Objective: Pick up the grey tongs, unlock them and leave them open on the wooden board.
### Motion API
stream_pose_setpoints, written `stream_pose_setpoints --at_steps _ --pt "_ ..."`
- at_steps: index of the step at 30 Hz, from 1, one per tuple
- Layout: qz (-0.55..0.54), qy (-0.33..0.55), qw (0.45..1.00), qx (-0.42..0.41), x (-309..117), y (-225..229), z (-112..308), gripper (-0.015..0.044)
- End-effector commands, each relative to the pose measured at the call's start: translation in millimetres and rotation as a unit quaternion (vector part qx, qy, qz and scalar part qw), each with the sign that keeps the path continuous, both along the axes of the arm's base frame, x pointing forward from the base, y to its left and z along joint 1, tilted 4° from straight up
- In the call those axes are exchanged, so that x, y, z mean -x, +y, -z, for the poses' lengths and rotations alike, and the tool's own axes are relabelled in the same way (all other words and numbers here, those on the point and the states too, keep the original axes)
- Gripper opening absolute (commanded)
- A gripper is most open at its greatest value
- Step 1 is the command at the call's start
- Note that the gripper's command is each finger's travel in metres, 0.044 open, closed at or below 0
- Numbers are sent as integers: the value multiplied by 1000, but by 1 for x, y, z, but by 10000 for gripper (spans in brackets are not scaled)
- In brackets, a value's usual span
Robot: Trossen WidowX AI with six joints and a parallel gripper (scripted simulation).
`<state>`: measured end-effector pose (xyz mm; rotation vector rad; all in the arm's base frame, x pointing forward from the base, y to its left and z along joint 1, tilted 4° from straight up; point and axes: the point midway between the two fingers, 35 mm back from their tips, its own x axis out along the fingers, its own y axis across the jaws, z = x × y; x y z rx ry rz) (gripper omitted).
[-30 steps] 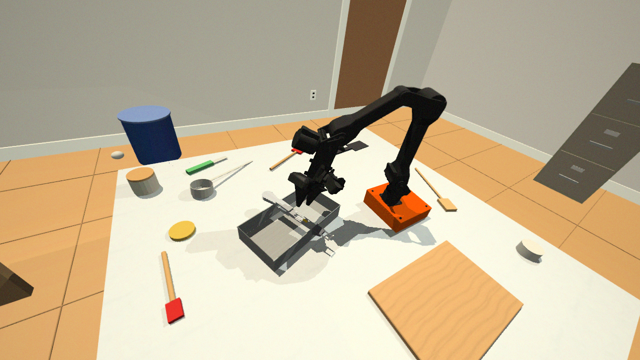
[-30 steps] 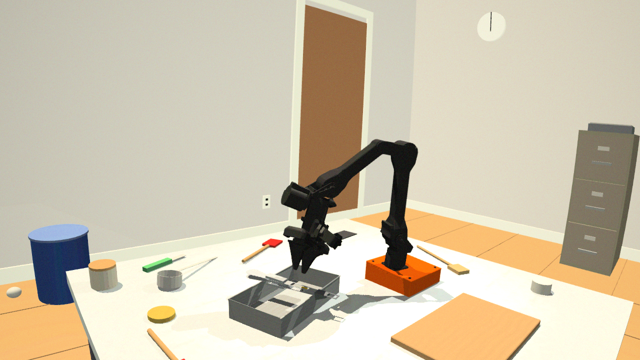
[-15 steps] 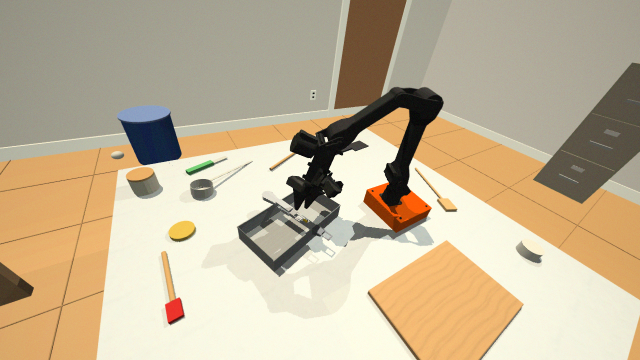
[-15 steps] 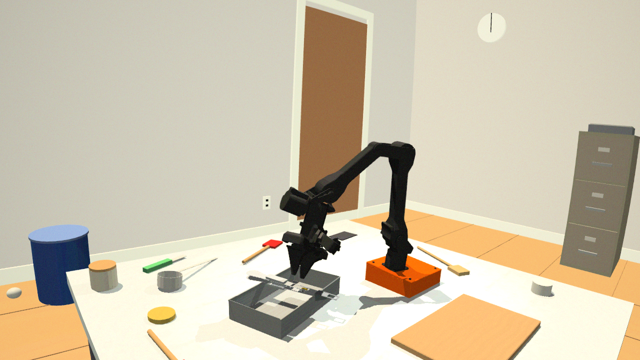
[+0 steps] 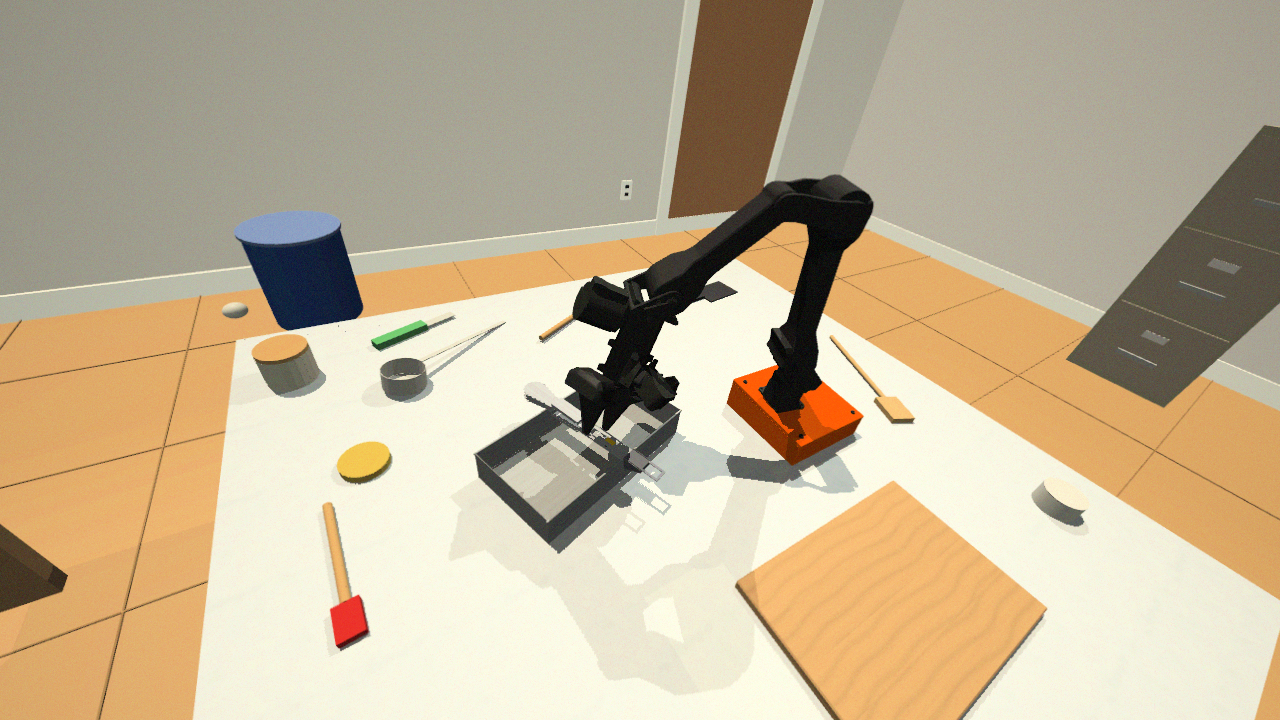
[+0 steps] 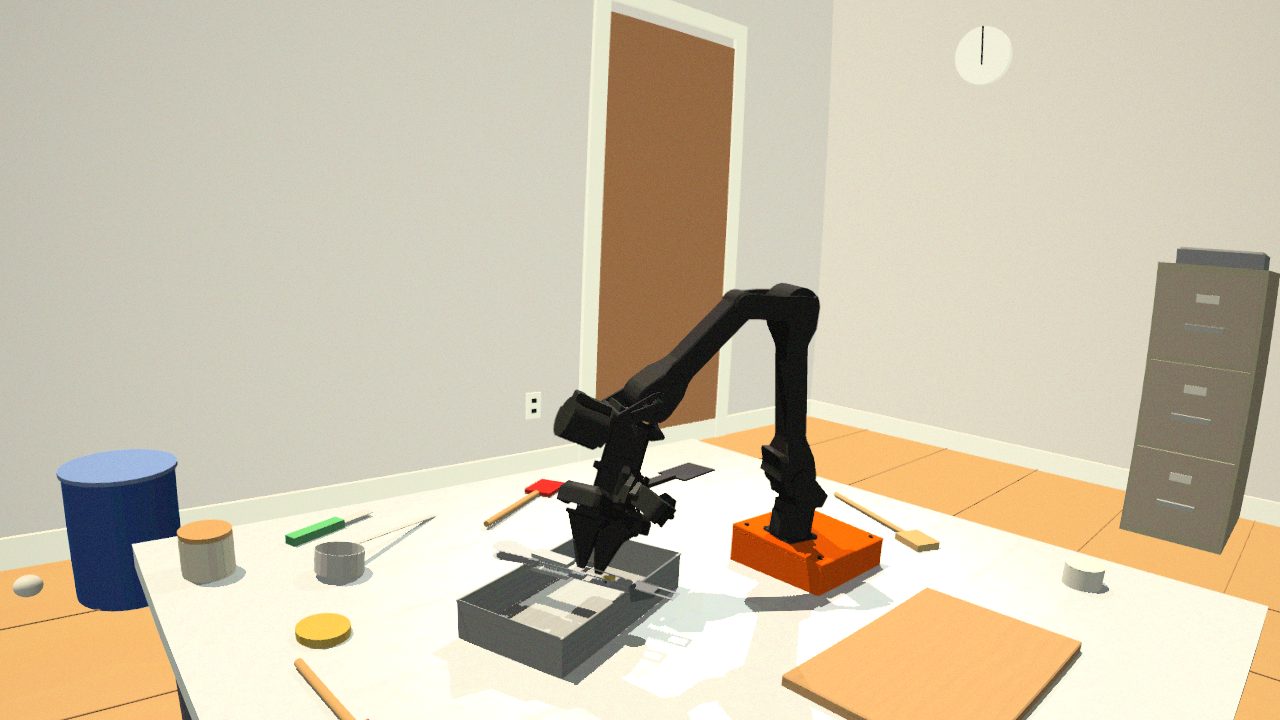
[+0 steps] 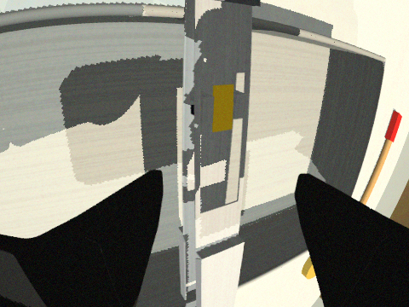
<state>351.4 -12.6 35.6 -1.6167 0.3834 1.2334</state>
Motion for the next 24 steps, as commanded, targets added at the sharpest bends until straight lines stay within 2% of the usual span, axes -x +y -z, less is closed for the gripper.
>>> stream_pose_setpoints --at_steps 1,24 --pt "2 6 1000 0 -1 3 9 260" --pt "2 5 1000 -1 -13 15 40 260"
